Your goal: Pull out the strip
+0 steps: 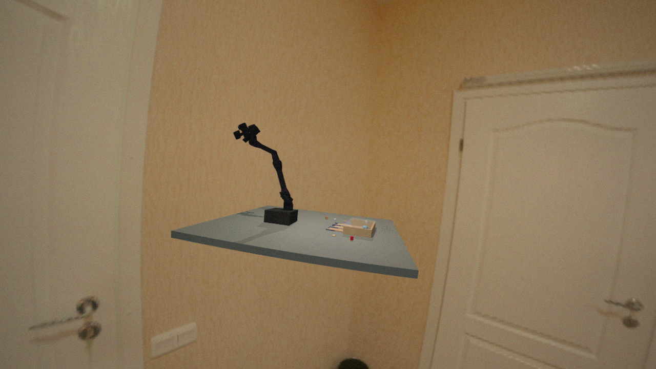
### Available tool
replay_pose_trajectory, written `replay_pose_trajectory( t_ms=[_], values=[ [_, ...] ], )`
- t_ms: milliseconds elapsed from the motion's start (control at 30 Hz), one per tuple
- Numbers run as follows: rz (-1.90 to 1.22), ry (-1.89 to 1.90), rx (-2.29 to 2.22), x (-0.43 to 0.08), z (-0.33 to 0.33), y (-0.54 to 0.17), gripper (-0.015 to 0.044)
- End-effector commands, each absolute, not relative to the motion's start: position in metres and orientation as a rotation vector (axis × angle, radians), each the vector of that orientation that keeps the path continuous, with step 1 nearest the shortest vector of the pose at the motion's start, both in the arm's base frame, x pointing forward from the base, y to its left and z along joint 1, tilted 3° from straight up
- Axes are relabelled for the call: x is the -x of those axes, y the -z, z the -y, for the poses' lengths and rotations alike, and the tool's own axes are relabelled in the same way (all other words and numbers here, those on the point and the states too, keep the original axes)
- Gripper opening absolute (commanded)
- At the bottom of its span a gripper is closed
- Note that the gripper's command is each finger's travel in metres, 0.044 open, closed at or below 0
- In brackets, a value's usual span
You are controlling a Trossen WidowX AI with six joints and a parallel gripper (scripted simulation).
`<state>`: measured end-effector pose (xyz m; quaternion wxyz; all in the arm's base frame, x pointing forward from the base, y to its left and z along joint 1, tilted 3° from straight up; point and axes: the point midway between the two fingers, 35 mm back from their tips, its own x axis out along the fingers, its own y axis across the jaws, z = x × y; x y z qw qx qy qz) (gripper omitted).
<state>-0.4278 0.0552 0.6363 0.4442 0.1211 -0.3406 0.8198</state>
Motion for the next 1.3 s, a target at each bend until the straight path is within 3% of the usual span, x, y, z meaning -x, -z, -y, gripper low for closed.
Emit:
replay_pose_trajectory(
  t_ms=[0, 333, 600, 900, 1267],
  values=[
    [0.839, -2.039, -0.307, 0.427, -0.053, -0.637, 0.04],
    [0.791, -2.457, -0.502, 0.425, 0.09, -0.619, 0.04],
    [0.808, -2.831, -0.629, 0.39, 0.218, -0.587, 0.04],
    [0.806, -3.245, -0.767, 0.303, 0.335, -0.546, 0.04],
    [0.875, -3.725, -0.941, 0.148, 0.427, -0.481, 0.04]
  ],
)
